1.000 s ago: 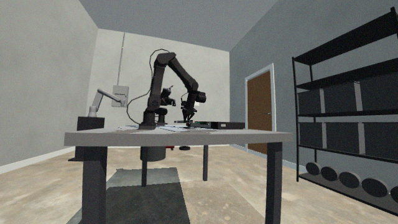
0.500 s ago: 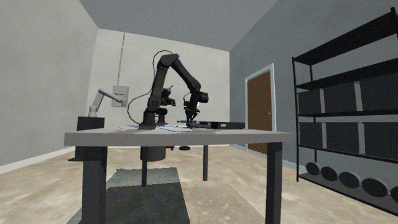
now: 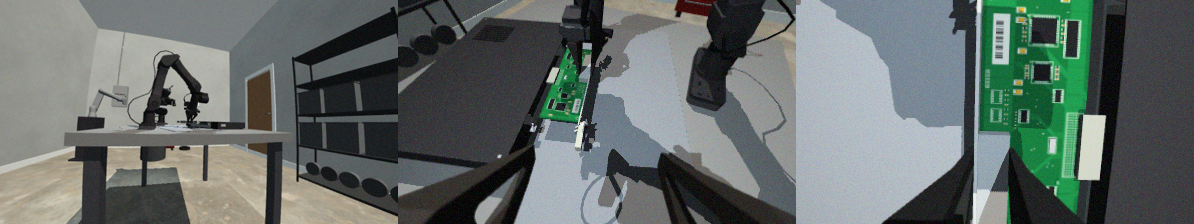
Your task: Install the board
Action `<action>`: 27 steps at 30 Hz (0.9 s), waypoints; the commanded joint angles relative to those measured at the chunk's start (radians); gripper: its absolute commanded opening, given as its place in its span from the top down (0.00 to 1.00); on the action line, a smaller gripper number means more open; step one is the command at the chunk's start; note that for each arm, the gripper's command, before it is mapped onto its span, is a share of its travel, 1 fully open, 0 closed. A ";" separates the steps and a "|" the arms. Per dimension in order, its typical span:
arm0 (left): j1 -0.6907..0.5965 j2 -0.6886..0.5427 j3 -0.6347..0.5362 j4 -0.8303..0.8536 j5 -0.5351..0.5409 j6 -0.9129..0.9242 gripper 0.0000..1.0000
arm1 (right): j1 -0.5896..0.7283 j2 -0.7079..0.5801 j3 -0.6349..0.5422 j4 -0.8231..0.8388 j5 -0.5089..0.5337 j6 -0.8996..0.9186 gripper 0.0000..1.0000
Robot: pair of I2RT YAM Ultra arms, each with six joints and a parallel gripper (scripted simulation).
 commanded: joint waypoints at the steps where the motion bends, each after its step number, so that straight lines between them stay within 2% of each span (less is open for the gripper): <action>1: 0.008 -0.003 0.010 0.019 0.008 0.003 0.00 | -0.014 0.022 0.046 0.033 -0.040 -0.012 0.81; 27: 0.008 -0.003 0.010 0.019 0.008 0.003 0.00 | -0.017 0.067 0.097 -0.006 -0.034 -0.002 0.81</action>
